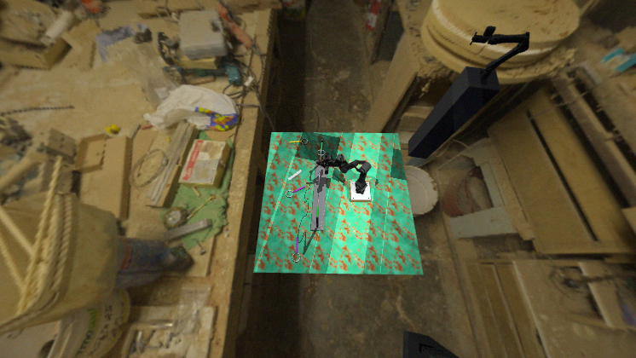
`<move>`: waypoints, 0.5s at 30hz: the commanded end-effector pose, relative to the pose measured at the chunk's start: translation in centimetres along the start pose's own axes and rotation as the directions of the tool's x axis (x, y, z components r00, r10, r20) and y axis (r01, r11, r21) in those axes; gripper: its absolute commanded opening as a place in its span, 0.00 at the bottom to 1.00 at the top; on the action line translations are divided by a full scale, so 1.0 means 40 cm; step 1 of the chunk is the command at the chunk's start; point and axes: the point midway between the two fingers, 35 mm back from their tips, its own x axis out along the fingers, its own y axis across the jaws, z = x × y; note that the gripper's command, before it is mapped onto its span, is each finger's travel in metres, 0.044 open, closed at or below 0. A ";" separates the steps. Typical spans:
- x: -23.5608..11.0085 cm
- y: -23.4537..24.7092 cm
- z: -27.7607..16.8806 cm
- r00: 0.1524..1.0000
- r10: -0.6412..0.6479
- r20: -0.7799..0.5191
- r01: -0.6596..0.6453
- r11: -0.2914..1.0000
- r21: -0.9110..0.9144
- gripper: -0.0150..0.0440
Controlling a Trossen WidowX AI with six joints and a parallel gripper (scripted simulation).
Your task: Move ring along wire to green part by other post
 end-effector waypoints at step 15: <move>-0.004 0.132 0.026 1.000 0.007 -0.001 -0.006 0.958 0.288 0.00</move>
